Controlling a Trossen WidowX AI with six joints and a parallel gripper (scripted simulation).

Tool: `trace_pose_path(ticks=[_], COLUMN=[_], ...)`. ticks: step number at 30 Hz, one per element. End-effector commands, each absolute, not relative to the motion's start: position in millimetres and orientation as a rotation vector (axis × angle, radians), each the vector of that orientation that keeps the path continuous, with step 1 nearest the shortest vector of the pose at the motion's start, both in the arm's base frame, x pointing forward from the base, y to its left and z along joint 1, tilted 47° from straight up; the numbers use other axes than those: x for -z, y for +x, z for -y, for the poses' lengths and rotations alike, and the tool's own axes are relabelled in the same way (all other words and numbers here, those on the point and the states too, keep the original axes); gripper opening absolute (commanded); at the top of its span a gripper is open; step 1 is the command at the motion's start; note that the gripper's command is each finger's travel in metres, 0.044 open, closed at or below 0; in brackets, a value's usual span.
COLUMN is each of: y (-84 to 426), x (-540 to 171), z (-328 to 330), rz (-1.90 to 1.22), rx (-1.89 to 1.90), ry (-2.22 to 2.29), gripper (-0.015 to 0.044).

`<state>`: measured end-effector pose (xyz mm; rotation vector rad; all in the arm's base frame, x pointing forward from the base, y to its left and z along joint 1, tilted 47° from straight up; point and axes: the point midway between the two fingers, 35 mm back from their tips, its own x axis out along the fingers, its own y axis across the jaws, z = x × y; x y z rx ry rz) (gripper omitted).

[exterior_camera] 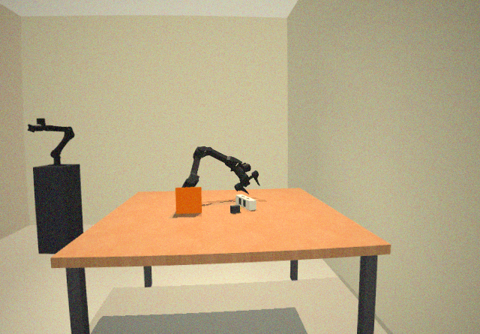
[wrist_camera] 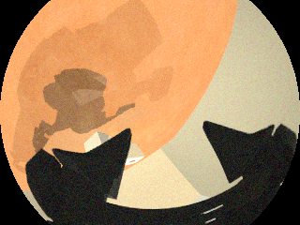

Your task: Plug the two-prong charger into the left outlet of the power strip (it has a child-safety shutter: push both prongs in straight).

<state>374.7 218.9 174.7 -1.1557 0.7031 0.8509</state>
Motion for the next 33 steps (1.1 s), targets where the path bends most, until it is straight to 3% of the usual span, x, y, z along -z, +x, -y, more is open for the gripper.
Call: trace_pose_path(ticks=[1, 33], y=[378.9, 379.0], x=[-154.6, -53.7], z=[-203.7, -78.6], rz=[-0.773, -1.164], rx=[-0.863, -0.902], ry=[-1.128, -0.778], gripper=[0.044, 0.044])
